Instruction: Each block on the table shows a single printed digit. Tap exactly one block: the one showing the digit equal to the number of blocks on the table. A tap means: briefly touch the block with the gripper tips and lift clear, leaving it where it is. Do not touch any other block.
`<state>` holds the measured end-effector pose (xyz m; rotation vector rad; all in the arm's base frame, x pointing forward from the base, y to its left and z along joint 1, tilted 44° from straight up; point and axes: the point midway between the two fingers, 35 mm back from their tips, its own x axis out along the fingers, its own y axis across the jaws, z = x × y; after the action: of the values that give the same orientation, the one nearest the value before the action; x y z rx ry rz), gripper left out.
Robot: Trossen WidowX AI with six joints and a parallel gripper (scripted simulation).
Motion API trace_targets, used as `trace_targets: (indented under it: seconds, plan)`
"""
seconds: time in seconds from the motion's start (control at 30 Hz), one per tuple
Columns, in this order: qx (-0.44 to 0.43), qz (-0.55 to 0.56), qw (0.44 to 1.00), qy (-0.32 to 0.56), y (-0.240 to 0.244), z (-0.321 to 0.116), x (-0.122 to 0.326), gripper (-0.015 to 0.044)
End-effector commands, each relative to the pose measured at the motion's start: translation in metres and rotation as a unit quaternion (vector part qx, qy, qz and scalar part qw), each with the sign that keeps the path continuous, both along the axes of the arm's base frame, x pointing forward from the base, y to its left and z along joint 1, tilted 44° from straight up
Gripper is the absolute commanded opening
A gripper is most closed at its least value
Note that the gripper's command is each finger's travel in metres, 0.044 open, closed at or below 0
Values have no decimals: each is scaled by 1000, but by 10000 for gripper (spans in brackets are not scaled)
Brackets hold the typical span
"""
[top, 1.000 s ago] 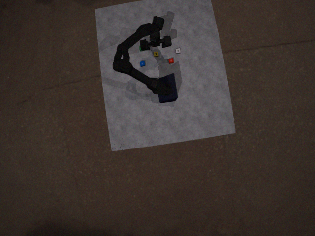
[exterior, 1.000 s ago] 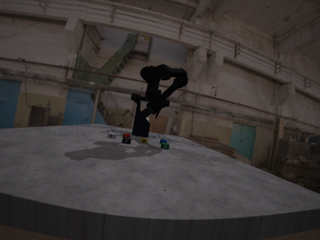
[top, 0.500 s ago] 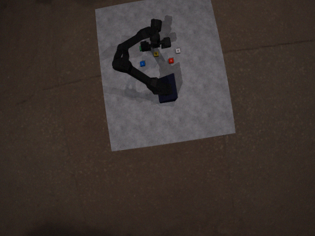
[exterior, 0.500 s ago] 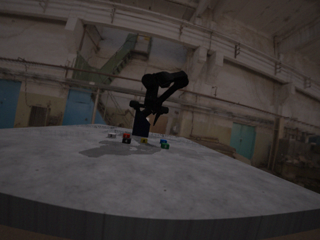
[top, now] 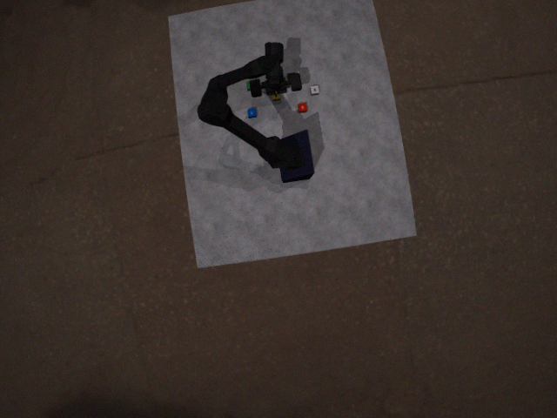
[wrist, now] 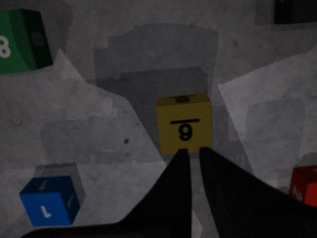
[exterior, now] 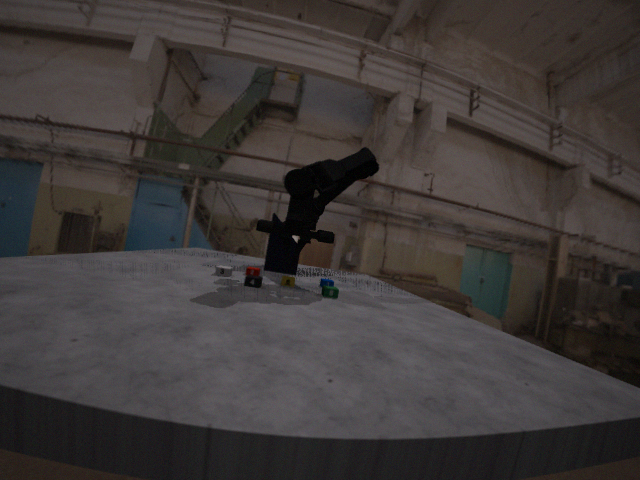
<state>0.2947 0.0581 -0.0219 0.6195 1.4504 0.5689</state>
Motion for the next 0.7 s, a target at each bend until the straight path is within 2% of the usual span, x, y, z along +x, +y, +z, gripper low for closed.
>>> trace_targets:
  seconds: [0.0,0.67]
  plan:
    - [3,-1,1000,1,2,0,0,20]
    - [4,-1,1000,2,21,-20,1,20]
